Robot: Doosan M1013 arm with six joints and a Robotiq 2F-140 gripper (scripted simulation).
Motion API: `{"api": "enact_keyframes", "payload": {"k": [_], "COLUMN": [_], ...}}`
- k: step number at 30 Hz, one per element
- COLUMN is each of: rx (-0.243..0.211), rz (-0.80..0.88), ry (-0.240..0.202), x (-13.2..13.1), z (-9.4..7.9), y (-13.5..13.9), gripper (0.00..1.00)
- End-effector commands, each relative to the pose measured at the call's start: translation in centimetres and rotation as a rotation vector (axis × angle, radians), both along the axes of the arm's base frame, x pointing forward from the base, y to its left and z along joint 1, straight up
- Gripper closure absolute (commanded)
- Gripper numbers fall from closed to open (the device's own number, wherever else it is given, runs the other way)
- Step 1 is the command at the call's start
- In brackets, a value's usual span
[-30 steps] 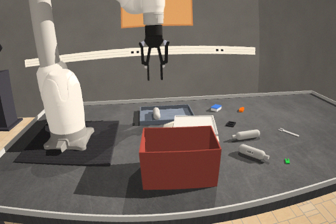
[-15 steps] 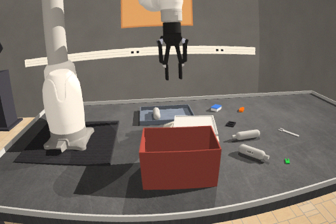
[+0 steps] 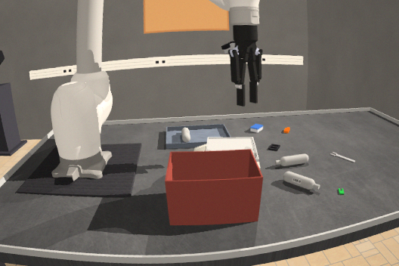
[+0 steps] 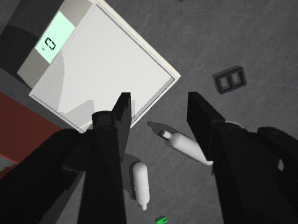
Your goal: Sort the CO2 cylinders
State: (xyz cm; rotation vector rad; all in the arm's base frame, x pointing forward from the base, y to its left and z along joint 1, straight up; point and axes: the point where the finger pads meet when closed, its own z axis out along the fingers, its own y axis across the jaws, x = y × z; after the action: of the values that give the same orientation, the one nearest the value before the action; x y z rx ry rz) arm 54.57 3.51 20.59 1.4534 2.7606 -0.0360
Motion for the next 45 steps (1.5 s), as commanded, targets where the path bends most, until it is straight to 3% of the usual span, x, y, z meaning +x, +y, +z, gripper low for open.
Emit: {"api": "enact_keyframes", "payload": {"k": [1, 6, 8, 9, 14, 23, 25, 37, 45], "rx": [0.027, 0.027, 0.027, 0.027, 0.028, 0.028, 0.028, 0.028, 0.028], "rz": [0.066, 0.066, 0.066, 0.067, 0.067, 0.067, 0.067, 0.067, 0.067], "ry": [0.011, 0.011, 0.011, 0.011, 0.011, 0.011, 0.011, 0.011, 0.011], "x": [3.3, 6.5, 6.5, 8.6, 11.5, 11.6, 11.6, 11.6, 11.6], "z": [-0.2, -0.5, -0.5, -0.7, -2.2, -7.1, -7.1, -15.0, -17.1], "y": [-6.2, -12.8, -12.8, -16.8, -21.9, -21.9, -21.9, -21.9, -21.9], "gripper": [0.60, 0.60, 0.60, 0.60, 0.60, 0.60, 0.60, 0.60, 0.60]}}
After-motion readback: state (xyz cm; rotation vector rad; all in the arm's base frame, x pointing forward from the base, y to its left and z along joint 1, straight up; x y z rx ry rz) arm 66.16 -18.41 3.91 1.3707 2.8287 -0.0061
